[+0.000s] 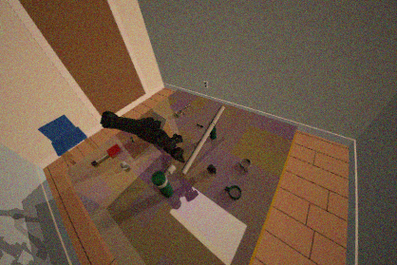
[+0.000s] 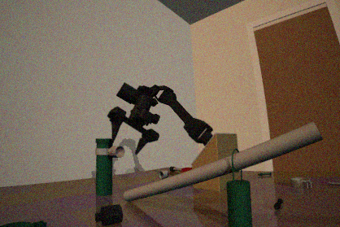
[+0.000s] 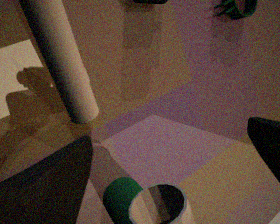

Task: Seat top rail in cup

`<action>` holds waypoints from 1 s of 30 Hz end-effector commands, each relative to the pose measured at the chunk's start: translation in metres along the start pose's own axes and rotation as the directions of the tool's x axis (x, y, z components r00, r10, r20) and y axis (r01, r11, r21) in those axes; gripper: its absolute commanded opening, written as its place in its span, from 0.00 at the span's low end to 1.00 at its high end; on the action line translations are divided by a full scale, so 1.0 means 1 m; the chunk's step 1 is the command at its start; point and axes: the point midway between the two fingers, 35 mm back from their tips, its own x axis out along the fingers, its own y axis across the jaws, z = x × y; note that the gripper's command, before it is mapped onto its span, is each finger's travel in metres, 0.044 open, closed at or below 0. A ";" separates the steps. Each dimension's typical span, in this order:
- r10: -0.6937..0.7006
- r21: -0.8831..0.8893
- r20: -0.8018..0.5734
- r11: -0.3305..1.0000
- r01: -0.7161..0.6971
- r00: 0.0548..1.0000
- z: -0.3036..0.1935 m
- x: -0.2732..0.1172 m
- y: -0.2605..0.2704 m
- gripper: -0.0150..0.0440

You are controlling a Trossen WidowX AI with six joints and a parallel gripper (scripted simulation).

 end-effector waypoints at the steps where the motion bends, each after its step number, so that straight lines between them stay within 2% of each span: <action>1: 0.010 0.300 0.000 0.954 -0.009 1.000 0.026 -0.015 -0.005 1.00; 5: 0.016 0.550 -0.006 0.835 -0.010 1.000 0.048 -0.029 -0.006 1.00; 11: 0.009 0.824 -0.027 0.566 0.017 1.000 0.079 -0.053 -0.006 1.00; 23: -0.024 0.986 -0.057 0.157 0.060 0.998 0.109 -0.080 -0.003 1.00; 30: -0.025 0.989 -0.059 0.131 0.061 0.998 0.110 -0.082 -0.003 1.00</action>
